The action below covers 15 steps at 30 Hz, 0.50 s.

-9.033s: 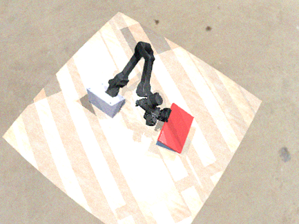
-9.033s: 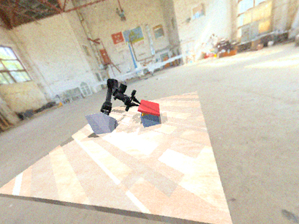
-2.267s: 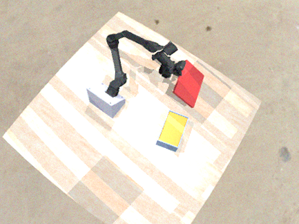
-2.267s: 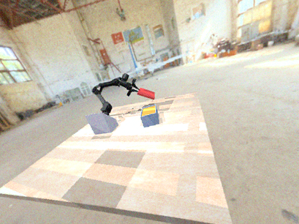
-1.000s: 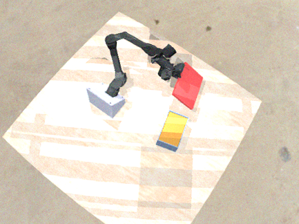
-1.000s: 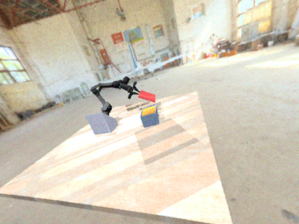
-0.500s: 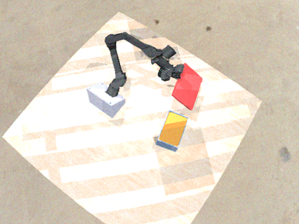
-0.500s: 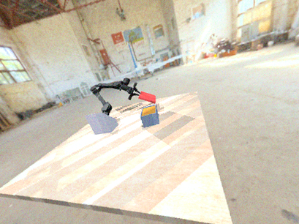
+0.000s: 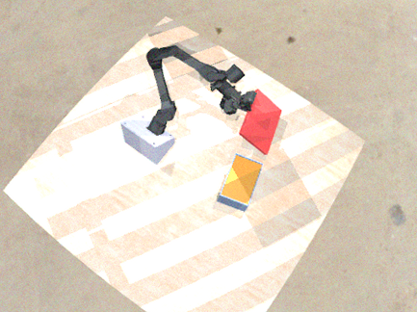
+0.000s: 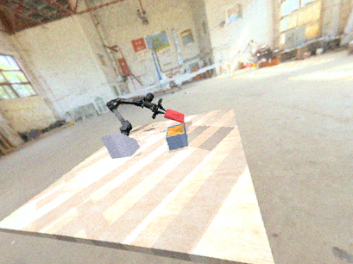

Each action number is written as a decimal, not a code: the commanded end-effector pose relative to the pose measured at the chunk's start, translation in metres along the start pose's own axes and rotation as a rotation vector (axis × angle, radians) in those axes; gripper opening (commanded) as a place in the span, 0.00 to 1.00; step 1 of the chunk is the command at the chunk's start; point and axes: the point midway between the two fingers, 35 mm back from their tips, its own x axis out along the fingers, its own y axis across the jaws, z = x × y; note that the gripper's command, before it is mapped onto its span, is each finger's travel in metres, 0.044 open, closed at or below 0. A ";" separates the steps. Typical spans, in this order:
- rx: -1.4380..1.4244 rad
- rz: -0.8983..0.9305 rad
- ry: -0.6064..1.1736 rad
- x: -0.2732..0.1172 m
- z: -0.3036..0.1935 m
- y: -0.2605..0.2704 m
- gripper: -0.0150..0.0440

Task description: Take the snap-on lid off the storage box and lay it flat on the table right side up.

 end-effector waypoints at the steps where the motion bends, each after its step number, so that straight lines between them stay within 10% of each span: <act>1: 0.005 0.008 -0.009 0.003 0.002 -0.002 0.25; 15: 0.006 0.009 -0.008 0.010 0.002 -0.010 0.25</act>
